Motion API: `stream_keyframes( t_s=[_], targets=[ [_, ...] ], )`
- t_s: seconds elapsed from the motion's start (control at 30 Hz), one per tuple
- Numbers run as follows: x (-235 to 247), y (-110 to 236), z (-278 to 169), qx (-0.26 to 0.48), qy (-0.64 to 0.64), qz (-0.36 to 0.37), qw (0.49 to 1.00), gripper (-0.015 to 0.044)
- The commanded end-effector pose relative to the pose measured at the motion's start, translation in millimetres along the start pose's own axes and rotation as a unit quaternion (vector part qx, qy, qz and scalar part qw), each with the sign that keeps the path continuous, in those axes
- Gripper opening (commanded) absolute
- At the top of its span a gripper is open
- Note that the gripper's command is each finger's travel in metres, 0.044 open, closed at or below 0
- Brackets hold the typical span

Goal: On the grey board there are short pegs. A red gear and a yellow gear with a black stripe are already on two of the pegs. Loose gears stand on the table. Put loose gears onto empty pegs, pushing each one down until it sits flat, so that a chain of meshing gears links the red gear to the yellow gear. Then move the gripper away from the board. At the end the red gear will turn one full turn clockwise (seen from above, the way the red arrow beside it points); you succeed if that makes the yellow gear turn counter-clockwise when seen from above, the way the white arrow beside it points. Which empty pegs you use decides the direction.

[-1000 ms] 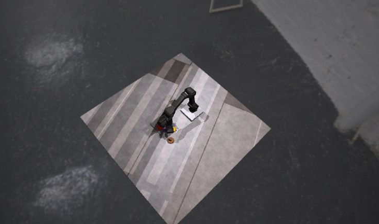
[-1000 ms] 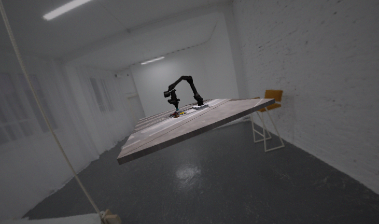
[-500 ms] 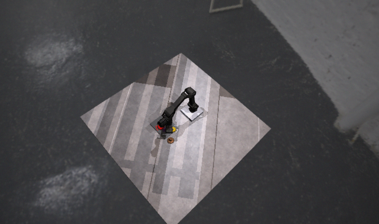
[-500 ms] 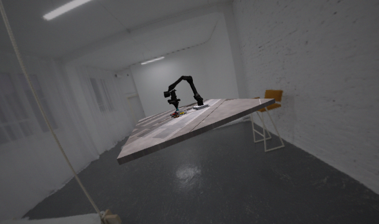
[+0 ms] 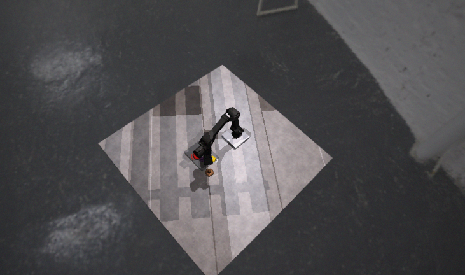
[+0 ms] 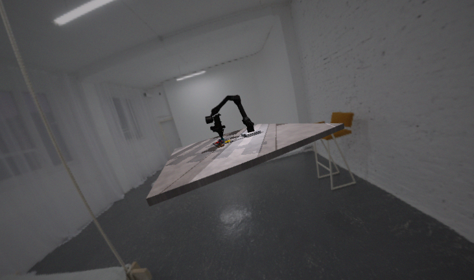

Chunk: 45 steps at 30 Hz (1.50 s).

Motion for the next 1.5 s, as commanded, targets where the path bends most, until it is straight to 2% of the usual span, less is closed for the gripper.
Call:
stream_keyframes(
  t_s=[0.0,0.43,0.57,0.8,1.3,1.47],
  targets=[
    [-0.9,-7.7,-0.4,0.002,-0.021,-0.003,1.000,0.0000],
    [-1.4,-27.0,-1.1,0.001,-0.179,-0.003,0.984,0.0000],
    [-1.6,-22.7,-0.3,0.001,-0.215,-0.003,0.977,0.0000],
    [-0.9,-24.0,-0.5,0.001,-0.171,-0.003,0.985,0.0000],
    [-1.7,-26.8,-0.7,0.002,0.024,-0.003,1.000,0.0000],
    [-1.1,-27.9,-0.3,0.002,0.016,-0.003,1.000,0.0000]
  ],
)
Point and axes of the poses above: the point midway between the two fingers, 35 mm back from their tips, its own y axis back along the fingers, its own x axis across the jaws, z = x × y, the point moved 2 cm from there along y, back along the fingers, and after that the axes turned 14 degrees about -y, right-handed, at the moved point
